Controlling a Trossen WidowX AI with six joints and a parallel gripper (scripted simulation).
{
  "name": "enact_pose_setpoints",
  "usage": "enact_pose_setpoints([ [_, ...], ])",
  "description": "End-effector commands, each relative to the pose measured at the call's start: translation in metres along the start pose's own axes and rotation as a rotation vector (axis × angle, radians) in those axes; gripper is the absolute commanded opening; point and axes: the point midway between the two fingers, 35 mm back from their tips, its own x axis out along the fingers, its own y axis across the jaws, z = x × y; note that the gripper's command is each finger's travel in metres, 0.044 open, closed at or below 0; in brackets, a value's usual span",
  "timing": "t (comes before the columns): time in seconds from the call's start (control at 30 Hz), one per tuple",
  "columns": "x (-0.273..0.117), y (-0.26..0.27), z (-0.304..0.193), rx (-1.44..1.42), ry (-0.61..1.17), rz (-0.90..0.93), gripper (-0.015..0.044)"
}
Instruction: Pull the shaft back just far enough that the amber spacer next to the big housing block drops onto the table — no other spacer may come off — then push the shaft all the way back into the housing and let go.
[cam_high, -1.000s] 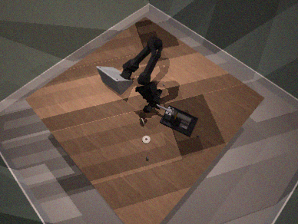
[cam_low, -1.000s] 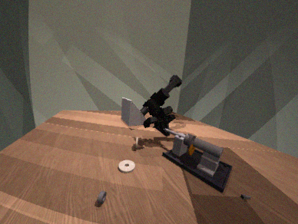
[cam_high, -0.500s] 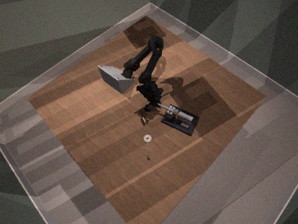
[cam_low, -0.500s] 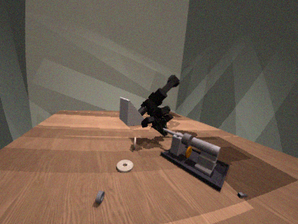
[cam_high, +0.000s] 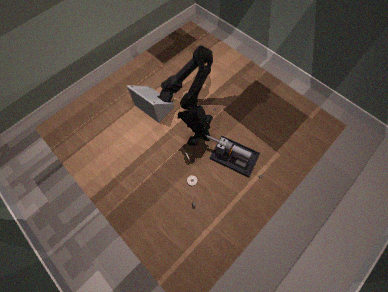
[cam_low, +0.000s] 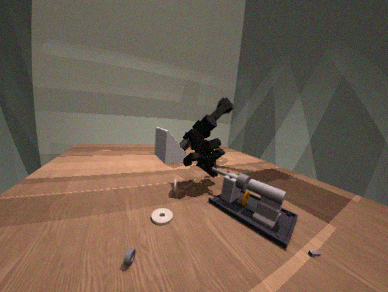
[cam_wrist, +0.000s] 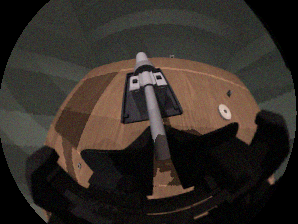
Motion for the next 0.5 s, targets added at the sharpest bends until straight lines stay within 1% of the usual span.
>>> enact_pose_setpoints([
  [0.0,0.0010,0.0005,0.0010,-0.002,0.000,0.004,0.0000],
  [0.47,0.0045,0.0002,0.0047,-0.002,0.000,0.004,0.0000],
])
